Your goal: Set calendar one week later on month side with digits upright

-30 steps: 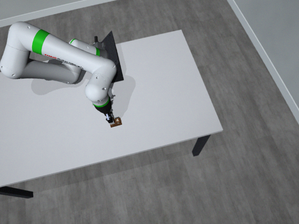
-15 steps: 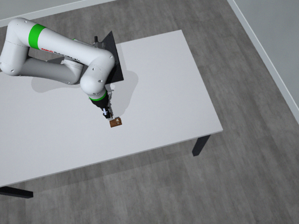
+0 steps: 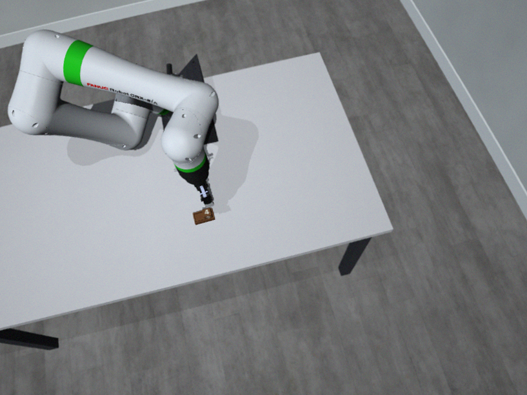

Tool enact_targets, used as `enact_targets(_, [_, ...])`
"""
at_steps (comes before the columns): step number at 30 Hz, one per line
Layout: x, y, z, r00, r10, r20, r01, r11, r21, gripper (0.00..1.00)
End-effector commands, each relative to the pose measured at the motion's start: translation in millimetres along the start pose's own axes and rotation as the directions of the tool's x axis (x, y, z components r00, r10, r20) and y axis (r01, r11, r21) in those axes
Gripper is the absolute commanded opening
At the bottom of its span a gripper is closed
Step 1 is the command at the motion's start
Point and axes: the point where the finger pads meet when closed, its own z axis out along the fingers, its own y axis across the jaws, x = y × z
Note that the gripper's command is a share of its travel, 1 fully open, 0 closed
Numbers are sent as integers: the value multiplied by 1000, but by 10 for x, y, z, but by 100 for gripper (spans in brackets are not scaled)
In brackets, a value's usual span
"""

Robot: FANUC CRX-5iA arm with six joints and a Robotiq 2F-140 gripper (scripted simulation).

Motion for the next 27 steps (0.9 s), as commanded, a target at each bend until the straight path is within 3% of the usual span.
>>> enact_targets(1, [-510,-54,19,996,-86,1,86,996,-2,16])
enact_targets(2, [-822,-48,48,990,-142,0,142,990,-2,16])
enact_targets(5, [-834,-49,48,990,-142,0,142,990,-2,16])
enact_targets(7, [-1176,-23,92,980,-200,-1,200,980,-3,16])
enact_targets(27, [-1195,-21,167,979,-203,-2,203,979,-3,16])
